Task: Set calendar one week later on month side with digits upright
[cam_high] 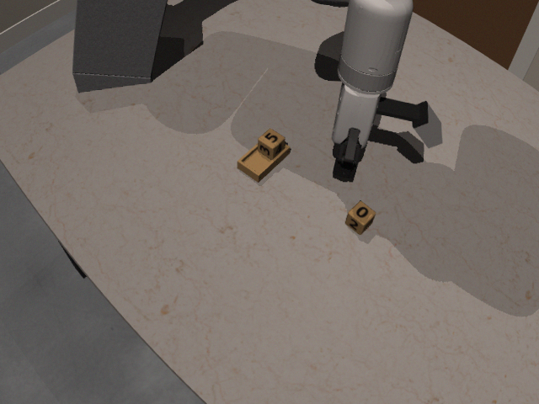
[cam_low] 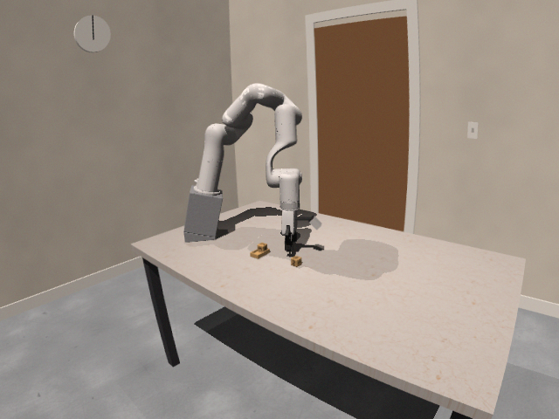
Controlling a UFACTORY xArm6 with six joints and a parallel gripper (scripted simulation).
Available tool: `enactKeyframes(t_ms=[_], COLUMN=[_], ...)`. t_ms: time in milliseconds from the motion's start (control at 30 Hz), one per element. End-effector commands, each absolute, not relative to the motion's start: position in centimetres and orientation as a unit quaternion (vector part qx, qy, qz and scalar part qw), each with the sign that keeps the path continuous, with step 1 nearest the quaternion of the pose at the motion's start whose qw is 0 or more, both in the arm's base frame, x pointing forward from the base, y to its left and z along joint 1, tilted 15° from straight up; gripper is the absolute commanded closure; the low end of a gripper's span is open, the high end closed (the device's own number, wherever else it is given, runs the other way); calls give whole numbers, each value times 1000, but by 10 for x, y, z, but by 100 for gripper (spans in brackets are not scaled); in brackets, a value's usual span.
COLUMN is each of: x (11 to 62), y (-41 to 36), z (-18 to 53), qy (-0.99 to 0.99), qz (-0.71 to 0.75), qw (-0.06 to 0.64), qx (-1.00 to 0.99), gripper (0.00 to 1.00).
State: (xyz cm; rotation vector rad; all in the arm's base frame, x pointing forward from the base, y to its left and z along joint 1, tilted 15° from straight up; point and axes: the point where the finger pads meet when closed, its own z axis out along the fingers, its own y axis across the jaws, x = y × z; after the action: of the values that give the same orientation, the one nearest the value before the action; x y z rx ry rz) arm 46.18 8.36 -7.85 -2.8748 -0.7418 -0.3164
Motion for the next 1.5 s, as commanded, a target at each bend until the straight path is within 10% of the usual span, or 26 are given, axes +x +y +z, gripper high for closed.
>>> enactKeyframes(t_ms=[0,1467], x=[463,460], y=[84,80], z=[-77,-61], qy=[-248,-248], qz=[-107,-107], qw=[78,78], qx=[-960,-960], gripper=[0,0])
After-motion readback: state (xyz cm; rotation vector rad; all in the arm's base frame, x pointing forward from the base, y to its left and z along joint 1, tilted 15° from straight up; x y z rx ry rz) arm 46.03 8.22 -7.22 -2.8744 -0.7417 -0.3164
